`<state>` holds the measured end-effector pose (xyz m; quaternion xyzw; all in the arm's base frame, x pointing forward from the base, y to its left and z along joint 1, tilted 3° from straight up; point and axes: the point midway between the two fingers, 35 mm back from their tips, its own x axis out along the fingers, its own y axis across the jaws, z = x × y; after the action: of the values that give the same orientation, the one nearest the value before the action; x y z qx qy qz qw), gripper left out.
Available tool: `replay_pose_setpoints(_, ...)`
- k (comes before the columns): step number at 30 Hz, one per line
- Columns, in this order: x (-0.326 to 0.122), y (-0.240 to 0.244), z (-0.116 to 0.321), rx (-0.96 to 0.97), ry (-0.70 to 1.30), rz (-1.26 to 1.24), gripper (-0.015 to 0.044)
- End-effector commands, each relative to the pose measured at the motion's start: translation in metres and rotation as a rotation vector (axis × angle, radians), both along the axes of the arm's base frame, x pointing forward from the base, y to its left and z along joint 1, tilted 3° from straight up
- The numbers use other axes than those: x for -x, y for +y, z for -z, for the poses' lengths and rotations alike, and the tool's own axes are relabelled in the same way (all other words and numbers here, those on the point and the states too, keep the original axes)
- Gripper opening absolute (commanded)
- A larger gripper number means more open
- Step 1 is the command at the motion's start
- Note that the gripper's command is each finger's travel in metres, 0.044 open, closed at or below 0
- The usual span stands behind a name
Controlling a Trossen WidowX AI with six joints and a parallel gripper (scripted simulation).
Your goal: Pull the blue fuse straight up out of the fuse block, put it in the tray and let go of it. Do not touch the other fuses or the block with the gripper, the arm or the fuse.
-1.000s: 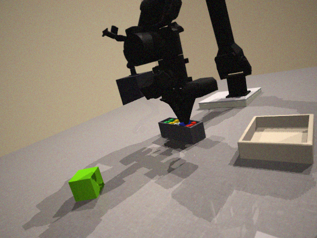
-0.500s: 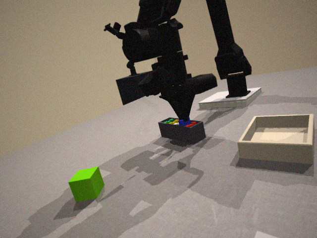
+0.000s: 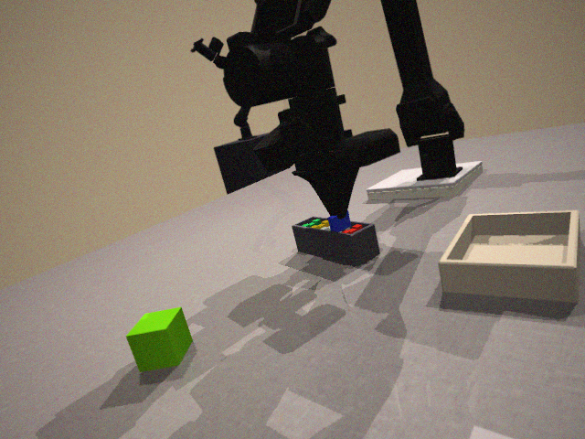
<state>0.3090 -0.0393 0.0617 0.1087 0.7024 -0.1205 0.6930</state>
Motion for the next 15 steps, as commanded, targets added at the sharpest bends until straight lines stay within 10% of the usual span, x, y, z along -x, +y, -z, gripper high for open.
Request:
replay_pose_setpoints(1,-0.0007,-0.0002,-0.0032,0.002,-0.002,0.003,0.0)
replay_pose_setpoints(15,-0.0006,-0.0001,-0.0101,0.003,-0.002,0.003,0.0)
